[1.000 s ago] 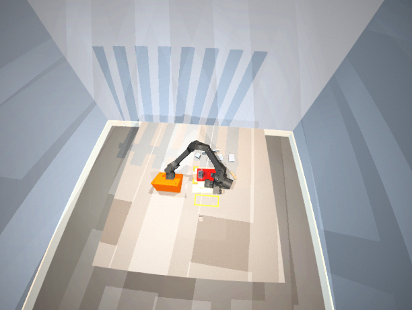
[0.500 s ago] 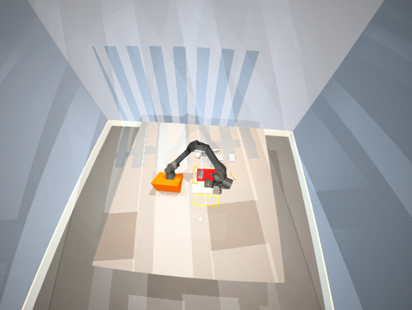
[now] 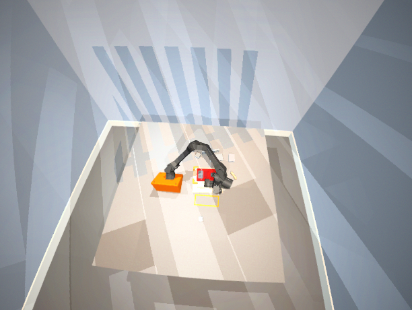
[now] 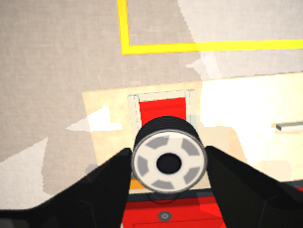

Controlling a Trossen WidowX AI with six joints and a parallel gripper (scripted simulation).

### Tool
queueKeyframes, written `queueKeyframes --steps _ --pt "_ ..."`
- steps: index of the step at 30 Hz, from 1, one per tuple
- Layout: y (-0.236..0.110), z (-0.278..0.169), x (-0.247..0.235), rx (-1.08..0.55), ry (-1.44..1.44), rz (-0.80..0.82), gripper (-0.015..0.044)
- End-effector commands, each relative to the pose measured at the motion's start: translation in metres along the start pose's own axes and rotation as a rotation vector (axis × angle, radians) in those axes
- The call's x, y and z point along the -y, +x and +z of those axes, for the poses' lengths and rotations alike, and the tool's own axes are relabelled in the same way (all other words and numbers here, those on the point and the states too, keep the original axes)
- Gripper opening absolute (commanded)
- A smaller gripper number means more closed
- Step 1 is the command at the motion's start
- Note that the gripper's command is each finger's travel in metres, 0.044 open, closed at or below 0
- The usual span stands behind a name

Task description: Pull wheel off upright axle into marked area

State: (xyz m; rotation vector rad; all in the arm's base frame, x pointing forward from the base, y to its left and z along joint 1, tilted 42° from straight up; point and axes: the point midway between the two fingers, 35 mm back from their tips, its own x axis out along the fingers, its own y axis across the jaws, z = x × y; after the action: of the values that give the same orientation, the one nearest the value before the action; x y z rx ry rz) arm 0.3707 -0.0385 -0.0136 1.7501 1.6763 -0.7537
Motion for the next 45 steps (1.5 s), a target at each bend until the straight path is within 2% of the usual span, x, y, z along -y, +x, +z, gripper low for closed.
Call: queueKeyframes --steps 1,45 --pt "-0.003 0.001 -0.001 0.004 -0.007 0.003 0.0" --pt "-0.018 0.001 0.0 0.004 -0.004 0.004 0.0"
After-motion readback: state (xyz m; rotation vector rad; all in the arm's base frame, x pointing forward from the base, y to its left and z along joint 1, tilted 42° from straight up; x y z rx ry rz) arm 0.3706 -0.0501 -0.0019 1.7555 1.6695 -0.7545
